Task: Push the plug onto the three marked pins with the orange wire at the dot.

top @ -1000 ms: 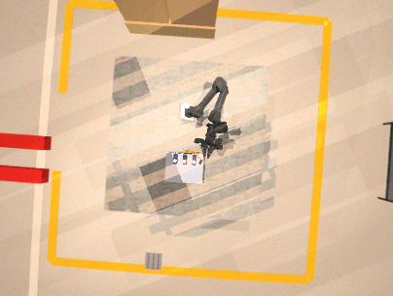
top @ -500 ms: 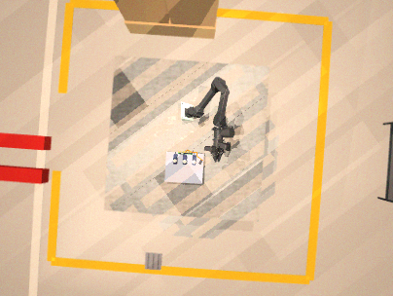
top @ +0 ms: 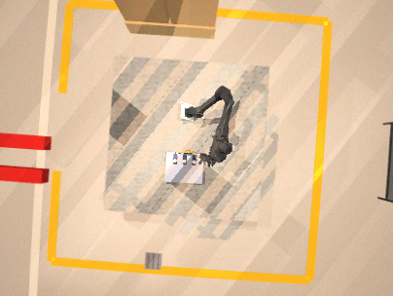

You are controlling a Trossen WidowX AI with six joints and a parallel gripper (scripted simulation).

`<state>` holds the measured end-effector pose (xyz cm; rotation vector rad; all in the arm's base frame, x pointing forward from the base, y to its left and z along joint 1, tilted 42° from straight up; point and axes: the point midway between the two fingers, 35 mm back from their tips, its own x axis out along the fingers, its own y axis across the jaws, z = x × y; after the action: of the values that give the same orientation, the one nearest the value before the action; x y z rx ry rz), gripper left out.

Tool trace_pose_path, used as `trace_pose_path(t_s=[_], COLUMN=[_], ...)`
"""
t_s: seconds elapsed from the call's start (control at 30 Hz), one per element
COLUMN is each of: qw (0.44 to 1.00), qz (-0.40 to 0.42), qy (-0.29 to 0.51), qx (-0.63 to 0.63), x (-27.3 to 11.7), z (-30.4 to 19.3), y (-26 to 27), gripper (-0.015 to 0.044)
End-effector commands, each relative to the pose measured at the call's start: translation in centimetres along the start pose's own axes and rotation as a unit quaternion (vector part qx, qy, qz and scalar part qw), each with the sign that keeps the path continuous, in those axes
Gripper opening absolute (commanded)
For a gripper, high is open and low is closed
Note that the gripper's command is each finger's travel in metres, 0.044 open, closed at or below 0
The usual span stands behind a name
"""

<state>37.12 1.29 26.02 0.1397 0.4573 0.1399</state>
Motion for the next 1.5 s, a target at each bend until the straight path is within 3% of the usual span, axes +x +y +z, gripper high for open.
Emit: trace_pose_path(t_s=[0.0, 0.43, 0.9, 1.3, 1.47], qw=[0.998, 0.961, 0.871, 0.765, 0.759], qz=[0.016, 0.052, 0.077, 0.082, 0.082], qy=[0.061, 0.238, 0.406, 0.512, 0.517], qx=[0.03, 0.133, 0.268, 0.381, 0.387], x=[1.5, 4.5, 6.1, 6.7, 6.7], z=[-1.3, -5.1, -8.7, -10.5, -10.5], y=[-0.1, -0.2, -0.1, 0.1, 0.1], gripper=[0.0115, 0.0115, 0.0115, 0.0115, 0.0115])
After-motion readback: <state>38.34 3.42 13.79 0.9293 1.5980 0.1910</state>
